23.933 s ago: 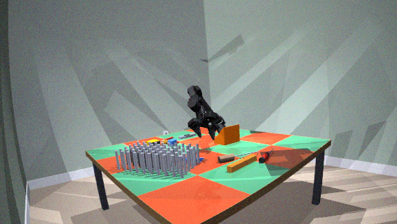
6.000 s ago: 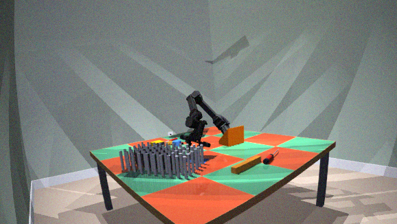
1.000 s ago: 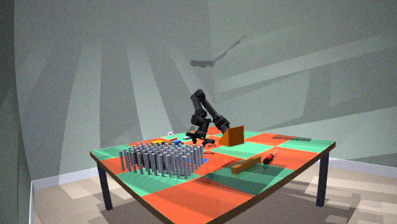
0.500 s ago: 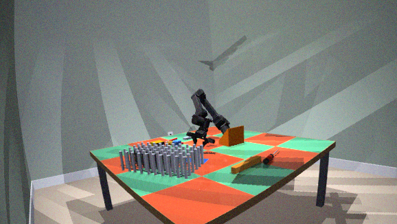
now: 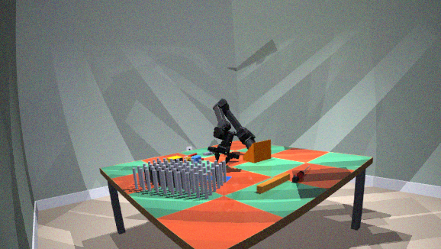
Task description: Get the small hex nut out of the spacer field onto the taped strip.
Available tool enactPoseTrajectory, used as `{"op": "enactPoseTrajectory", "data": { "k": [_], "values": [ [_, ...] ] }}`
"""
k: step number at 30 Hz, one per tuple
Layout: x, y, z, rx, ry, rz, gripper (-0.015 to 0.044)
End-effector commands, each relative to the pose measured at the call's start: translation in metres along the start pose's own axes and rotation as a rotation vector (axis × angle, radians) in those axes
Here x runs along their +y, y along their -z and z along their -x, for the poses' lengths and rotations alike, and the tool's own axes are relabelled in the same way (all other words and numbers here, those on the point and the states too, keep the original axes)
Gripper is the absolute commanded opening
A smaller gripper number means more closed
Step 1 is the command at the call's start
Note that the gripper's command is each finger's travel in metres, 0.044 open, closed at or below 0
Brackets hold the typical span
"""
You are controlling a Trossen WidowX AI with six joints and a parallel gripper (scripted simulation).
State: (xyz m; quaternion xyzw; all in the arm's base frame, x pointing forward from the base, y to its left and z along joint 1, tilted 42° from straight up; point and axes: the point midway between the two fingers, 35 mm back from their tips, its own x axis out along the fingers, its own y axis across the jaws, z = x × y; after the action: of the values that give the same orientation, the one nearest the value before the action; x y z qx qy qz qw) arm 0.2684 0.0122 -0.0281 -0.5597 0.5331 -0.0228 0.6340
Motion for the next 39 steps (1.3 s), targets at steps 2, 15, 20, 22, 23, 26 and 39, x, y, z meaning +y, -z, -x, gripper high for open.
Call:
{"op": "enactPoseTrajectory", "data": {
  "k": [2,15,20,22,23,26,39],
  "values": [
    [0.000,0.003,0.001,-0.003,-0.002,0.004,0.0000],
    [0.000,0.010,0.003,-0.003,-0.002,0.004,0.0000],
    [0.000,0.013,0.004,-0.003,-0.002,0.004,0.0000],
    [0.000,0.014,0.005,-0.003,-0.002,0.005,0.0000],
    [0.000,0.014,0.005,-0.003,-0.002,0.005,0.0000],
    [0.000,0.016,0.005,-0.003,-0.002,0.005,0.0000],
    [0.000,0.023,0.007,-0.002,-0.002,0.005,0.0000]
  ]
}}
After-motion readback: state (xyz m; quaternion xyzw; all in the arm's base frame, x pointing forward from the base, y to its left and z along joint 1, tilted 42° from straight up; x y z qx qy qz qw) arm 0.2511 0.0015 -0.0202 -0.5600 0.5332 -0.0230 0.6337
